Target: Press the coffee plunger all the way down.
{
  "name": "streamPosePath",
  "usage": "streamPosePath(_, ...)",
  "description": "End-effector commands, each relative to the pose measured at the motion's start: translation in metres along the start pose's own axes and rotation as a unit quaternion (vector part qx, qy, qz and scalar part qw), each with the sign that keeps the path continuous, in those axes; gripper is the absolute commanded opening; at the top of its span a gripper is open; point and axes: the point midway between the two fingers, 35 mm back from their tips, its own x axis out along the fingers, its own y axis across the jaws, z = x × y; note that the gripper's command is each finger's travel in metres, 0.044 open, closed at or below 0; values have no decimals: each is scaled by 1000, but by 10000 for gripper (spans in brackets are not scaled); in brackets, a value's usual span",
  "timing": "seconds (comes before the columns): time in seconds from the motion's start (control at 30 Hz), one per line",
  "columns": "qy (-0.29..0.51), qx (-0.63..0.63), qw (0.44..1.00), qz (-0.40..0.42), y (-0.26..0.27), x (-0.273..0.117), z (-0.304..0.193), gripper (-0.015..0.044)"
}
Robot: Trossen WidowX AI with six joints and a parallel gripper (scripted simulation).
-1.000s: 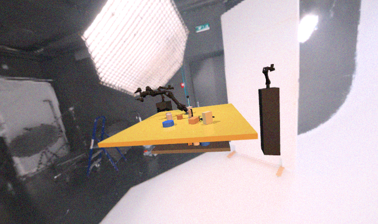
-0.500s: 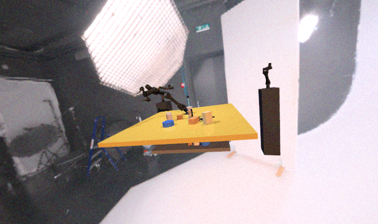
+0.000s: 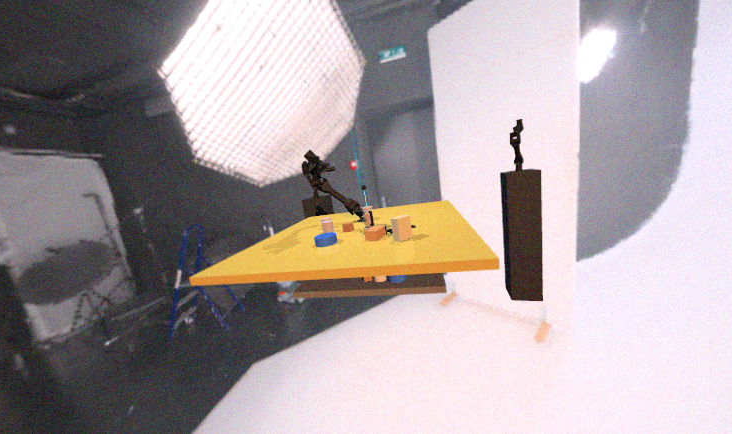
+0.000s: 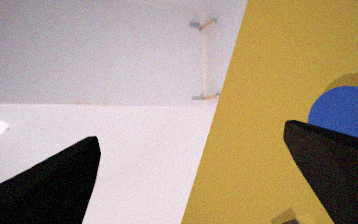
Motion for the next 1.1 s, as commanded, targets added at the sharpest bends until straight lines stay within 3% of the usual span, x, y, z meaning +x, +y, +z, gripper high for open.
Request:
streamPosePath(0.0, 64, -124, 990, -1, 9, -21, -69, 440)
streamPosePath(0.2, 136, -344, 929, 20, 6, -78, -164, 440)
streamPosePath(0.5, 141, -651, 742, 68, -29, -167, -250, 440)
streamPosePath(1.07, 141, -657, 737, 71, -82, -142, -266, 440)
